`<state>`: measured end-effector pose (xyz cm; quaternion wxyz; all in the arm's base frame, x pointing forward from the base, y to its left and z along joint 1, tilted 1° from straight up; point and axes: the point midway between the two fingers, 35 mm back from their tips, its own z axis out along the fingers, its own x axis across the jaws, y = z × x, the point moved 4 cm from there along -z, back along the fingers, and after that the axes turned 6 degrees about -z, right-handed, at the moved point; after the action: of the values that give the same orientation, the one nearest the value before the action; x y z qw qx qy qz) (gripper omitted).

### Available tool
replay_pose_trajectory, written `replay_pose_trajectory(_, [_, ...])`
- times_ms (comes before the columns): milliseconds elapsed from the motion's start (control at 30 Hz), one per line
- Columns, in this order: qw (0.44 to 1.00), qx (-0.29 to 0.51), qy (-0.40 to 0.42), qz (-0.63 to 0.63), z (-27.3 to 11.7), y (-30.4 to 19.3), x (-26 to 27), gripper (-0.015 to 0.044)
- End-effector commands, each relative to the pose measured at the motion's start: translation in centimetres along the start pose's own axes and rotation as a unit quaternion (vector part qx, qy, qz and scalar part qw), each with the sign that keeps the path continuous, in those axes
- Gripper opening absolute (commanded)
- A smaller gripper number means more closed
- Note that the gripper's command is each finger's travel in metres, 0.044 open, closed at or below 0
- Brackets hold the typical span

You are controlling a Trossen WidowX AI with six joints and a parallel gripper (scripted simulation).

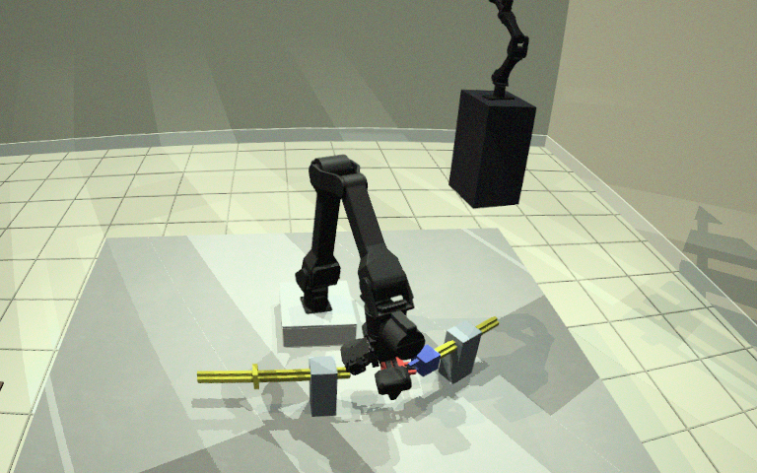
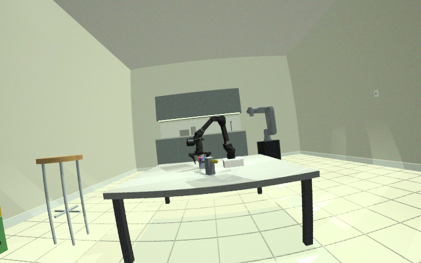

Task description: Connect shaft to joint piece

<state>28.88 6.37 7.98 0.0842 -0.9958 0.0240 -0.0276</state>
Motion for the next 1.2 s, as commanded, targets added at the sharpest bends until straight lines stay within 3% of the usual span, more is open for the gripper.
replay_pose_trajectory(0, [1.0, 0.0, 0.0, 0.0, 0.0, 0.0, 0.0, 0.044])
replay_pose_trajectory(100, [1.0, -0.011, -0.003, 0.0, -0.1, -0.1, 0.0, 0.044])
replay_pose_trajectory(467, [0.984, -0.179, -0.019, -0.002, -2.5, -2.3, 0.2, 0.044])
replay_pose_trajectory(767, [0.983, -0.18, -0.021, -0.014, -2.7, -2.4, 0.3, 0.044])
replay_pose_trajectory(1167, [0.966, -0.147, -0.05, -0.209, -6.2, -2.8, 0.9, 0.044])
